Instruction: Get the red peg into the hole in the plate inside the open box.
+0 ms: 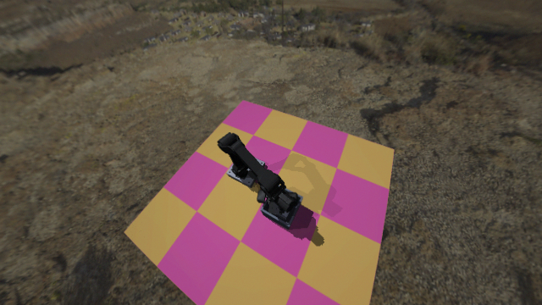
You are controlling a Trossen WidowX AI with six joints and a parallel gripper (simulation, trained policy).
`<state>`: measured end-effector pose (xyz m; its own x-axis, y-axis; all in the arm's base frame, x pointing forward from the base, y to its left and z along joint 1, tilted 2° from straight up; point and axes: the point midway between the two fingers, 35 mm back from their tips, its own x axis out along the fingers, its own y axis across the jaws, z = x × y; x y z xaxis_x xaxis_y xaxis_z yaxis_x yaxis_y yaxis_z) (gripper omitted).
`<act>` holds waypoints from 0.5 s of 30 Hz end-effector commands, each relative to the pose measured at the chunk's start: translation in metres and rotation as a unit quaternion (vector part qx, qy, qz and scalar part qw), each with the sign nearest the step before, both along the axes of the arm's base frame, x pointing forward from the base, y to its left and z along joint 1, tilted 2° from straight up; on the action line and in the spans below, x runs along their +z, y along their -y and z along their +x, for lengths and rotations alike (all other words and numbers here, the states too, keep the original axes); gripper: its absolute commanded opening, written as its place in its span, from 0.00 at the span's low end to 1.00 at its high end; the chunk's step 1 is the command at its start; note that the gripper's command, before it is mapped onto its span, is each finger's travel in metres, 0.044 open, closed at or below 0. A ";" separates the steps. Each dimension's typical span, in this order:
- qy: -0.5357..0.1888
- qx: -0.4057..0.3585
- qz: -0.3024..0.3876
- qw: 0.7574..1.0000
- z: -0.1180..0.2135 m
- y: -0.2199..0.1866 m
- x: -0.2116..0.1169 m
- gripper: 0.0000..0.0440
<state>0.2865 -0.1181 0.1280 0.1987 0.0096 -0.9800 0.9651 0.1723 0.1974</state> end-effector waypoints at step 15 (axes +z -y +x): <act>-0.017 0.042 0.010 0.999 0.012 0.001 -0.046 0.00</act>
